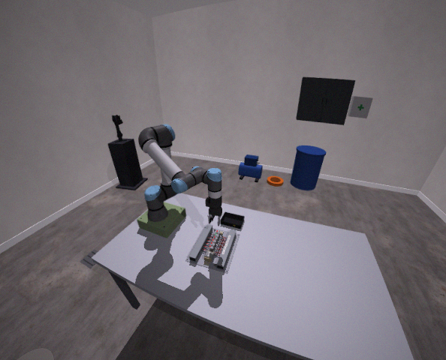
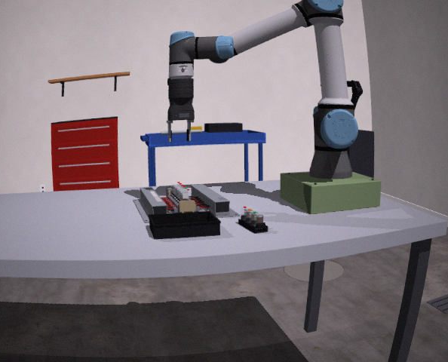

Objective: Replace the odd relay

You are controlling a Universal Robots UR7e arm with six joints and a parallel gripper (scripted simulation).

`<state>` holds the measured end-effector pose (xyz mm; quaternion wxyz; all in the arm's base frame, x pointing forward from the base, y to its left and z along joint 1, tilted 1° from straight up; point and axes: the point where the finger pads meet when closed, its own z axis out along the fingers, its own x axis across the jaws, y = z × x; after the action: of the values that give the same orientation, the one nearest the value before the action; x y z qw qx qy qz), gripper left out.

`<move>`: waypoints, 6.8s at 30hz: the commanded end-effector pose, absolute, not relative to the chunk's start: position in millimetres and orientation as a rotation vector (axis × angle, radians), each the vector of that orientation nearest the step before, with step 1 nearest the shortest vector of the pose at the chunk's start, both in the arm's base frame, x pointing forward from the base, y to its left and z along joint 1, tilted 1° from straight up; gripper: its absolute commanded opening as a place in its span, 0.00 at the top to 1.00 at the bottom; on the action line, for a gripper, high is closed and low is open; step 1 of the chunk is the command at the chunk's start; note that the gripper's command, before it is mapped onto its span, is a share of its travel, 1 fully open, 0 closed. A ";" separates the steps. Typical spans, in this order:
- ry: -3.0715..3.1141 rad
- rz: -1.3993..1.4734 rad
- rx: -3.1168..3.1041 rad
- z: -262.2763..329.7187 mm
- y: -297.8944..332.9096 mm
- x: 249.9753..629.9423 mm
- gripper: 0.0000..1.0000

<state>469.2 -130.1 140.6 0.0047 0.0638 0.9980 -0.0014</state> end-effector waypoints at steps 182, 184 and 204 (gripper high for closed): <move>3.125 -0.005 0.200 47.6 -86.8 475.6 0.00; 3.125 -0.005 0.200 47.6 -86.8 475.6 0.00; 3.125 -0.005 0.200 2.5 -88.0 475.9 0.00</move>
<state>474.3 -87.4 4.2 0.0032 0.0638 0.9980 -0.0008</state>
